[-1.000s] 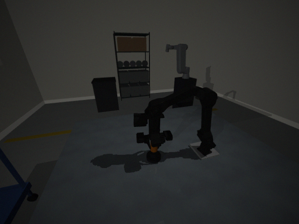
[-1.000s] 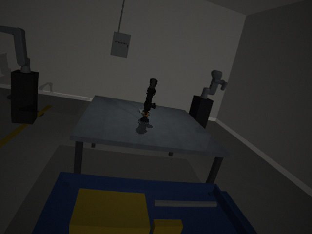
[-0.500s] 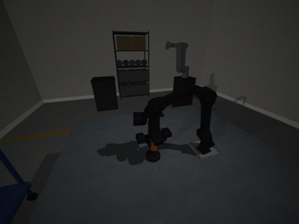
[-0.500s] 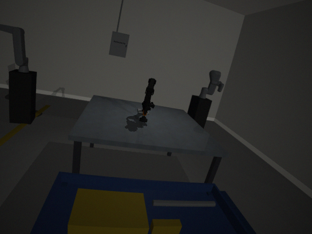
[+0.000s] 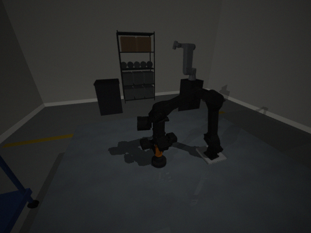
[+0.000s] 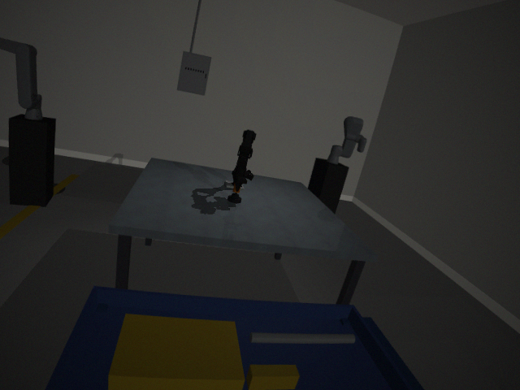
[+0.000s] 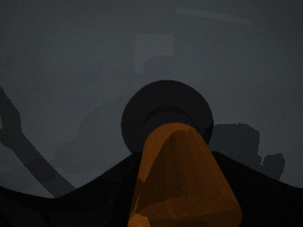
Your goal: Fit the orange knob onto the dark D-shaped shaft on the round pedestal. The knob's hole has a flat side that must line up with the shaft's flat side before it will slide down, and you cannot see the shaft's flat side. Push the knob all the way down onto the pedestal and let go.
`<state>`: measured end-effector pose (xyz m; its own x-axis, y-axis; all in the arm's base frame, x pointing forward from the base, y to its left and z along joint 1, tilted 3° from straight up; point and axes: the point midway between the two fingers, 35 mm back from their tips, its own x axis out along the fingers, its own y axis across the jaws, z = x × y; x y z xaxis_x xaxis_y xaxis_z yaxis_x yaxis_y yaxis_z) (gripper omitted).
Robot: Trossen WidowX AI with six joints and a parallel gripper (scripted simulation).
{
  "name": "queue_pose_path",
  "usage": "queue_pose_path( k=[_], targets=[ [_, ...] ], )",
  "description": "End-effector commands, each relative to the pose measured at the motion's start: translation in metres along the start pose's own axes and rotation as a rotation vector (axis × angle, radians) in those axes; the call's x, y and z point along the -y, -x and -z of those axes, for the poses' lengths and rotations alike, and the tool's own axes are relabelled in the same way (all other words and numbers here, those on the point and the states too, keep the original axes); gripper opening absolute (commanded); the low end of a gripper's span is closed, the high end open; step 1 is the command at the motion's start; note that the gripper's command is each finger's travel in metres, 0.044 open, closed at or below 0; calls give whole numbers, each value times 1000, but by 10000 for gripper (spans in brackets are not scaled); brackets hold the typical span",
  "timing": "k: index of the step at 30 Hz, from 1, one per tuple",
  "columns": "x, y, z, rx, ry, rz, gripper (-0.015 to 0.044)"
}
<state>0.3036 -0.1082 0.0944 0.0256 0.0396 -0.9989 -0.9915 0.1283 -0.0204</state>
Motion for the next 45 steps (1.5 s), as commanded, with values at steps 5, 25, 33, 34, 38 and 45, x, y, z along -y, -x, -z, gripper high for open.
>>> queue_pose_path(
  k=[5,25,33,34,38,45],
  targets=[
    [-2,-1,0,-1,6,0,0],
    [-6,4,-1,-1,60,0,0],
    [-2,1,0,-1,216,0,0],
    [-2,1,0,-1,216,0,0],
    [1,2,0,-1,216,0,0],
    [1,0,0,-1,216,0,0]
  ],
)
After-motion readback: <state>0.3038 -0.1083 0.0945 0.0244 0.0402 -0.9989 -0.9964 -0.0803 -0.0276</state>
